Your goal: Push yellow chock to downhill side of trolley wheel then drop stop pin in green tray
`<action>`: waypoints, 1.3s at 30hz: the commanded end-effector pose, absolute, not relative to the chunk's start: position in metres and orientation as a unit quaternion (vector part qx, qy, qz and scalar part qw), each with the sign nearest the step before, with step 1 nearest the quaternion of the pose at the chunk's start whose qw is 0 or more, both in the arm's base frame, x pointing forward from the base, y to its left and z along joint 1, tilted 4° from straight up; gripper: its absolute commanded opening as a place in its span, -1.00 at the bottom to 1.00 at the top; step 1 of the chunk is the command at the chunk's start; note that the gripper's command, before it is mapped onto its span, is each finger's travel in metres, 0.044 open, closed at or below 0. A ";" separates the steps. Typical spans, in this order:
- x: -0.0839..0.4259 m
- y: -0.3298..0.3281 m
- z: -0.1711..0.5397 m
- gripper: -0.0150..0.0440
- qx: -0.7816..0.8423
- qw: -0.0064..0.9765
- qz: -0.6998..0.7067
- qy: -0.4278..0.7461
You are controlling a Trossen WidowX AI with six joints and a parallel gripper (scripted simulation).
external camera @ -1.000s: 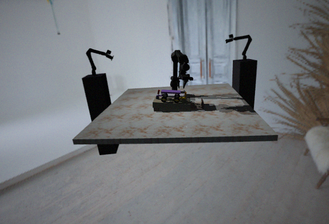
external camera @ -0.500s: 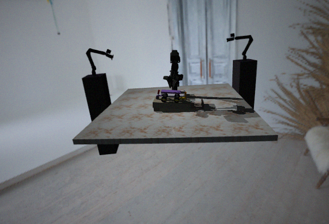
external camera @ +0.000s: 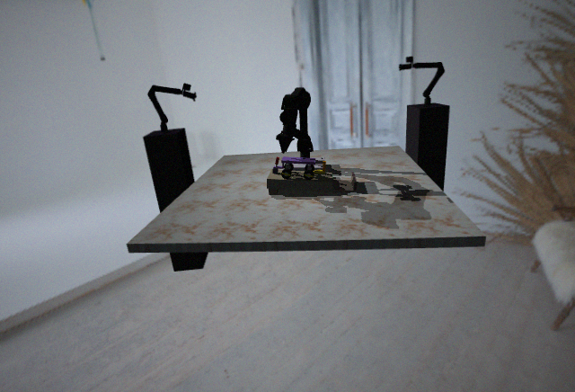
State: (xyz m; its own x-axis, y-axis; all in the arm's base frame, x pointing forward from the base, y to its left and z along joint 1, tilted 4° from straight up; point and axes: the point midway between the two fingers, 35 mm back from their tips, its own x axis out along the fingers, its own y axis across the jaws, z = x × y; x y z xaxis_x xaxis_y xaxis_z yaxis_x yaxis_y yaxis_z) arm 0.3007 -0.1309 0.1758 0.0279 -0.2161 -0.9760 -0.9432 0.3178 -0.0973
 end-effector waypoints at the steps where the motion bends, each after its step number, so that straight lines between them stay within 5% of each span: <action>1: 0.292 -0.152 0.176 0.15 -0.511 0.488 0.384 0.595; 39: 0.291 -0.163 0.144 0.15 -0.516 0.480 0.391 0.592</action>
State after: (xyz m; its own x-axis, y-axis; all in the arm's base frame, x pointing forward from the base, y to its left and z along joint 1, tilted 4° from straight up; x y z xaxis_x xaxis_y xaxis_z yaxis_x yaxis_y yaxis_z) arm 0.2917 -0.1615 0.1481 -0.0013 -0.2318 -0.9728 -0.9857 0.1644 -0.0378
